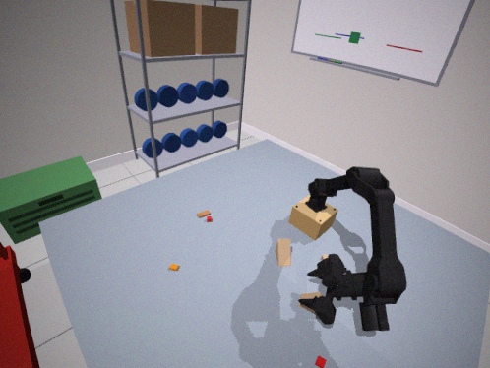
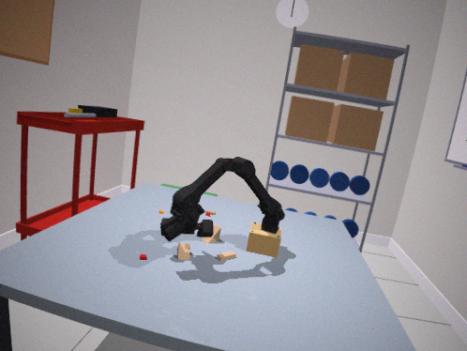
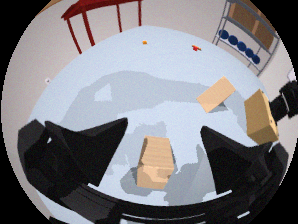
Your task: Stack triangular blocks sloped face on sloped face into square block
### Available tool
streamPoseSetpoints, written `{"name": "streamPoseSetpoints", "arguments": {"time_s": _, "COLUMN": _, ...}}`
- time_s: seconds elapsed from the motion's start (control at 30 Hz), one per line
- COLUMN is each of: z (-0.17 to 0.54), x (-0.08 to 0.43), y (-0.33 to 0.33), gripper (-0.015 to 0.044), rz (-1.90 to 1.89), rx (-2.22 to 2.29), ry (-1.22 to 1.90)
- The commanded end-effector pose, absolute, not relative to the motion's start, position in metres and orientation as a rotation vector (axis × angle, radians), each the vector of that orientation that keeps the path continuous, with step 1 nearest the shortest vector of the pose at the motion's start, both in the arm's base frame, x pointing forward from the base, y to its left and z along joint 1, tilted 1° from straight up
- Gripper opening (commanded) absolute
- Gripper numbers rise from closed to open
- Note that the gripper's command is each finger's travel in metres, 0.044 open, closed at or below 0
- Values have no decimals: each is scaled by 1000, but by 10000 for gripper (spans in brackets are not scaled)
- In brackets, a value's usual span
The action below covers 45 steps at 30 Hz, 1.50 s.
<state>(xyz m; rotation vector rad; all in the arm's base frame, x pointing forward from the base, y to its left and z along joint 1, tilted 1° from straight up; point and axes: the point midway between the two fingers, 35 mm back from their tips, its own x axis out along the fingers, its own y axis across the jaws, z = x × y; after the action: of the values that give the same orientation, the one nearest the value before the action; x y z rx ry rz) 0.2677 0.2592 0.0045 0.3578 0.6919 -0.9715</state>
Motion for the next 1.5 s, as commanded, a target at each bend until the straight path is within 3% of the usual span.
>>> {"name": "streamPoseSetpoints", "arguments": {"time_s": 0.0, "z": 61, "x": 270, "y": 263, "gripper": 440, "rz": -943, "rx": 353, "ry": 702}}
{"name": "streamPoseSetpoints", "arguments": {"time_s": 0.3, "z": 78, "x": 271, "y": 256, "gripper": 440, "rz": -967, "rx": 375, "ry": 772}}
{"name": "streamPoseSetpoints", "arguments": {"time_s": 0.53, "z": 19, "x": 273, "y": 216, "gripper": 440, "rz": -1057, "rx": 567, "ry": 1549}}
{"name": "streamPoseSetpoints", "arguments": {"time_s": 0.77, "z": 23, "x": 303, "y": 201, "gripper": 440, "rz": -551, "rx": 1111, "ry": 2069}}
{"name": "streamPoseSetpoints", "arguments": {"time_s": 1.27, "z": 26, "x": 308, "y": 199, "gripper": 440, "rz": -473, "rx": 1174, "ry": 2086}}
{"name": "streamPoseSetpoints", "arguments": {"time_s": 1.47, "z": -14, "x": 292, "y": 233, "gripper": 440, "rz": -470, "rx": 1173, "ry": 2084}}
